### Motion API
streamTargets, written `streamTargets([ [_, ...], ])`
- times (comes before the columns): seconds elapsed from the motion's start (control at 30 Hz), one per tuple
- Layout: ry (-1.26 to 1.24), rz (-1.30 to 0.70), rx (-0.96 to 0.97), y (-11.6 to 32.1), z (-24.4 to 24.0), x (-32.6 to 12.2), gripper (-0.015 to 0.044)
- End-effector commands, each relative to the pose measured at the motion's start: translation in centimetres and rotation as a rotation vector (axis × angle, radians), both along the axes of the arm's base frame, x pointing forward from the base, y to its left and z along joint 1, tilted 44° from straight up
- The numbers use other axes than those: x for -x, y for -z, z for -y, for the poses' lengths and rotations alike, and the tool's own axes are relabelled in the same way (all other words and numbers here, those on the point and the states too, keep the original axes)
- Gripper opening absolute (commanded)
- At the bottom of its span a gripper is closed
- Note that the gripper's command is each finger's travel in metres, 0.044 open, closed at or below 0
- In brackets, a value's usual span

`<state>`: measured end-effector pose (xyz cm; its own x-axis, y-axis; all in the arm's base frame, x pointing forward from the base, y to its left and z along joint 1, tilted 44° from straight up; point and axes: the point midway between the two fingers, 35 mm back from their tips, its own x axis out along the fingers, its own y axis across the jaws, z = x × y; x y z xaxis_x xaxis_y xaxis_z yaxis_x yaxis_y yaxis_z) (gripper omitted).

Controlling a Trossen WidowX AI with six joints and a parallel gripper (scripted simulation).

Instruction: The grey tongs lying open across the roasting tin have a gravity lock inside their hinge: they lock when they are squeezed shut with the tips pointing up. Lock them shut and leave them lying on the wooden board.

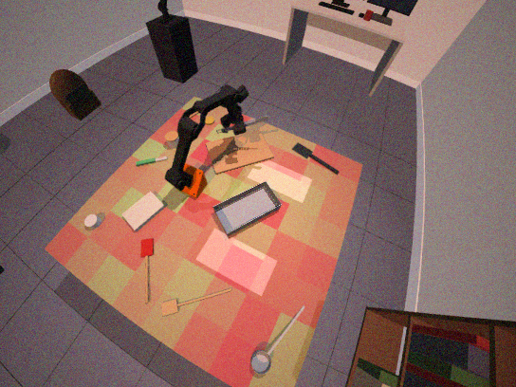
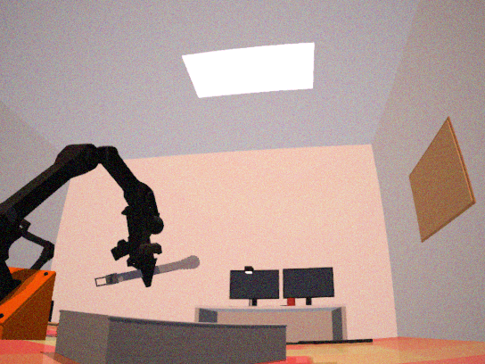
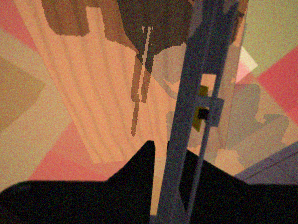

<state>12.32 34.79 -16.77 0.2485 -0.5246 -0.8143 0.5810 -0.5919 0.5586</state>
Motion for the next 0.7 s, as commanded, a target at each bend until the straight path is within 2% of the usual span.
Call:
streamTargets([
  [0.0,0.047,-0.033,0.024,-0.6,-0.1,-0.1,-0.015],
  [0.67,0.201,-0.15,0.145,-2.8,0.7,-0.2,-0.015],
])
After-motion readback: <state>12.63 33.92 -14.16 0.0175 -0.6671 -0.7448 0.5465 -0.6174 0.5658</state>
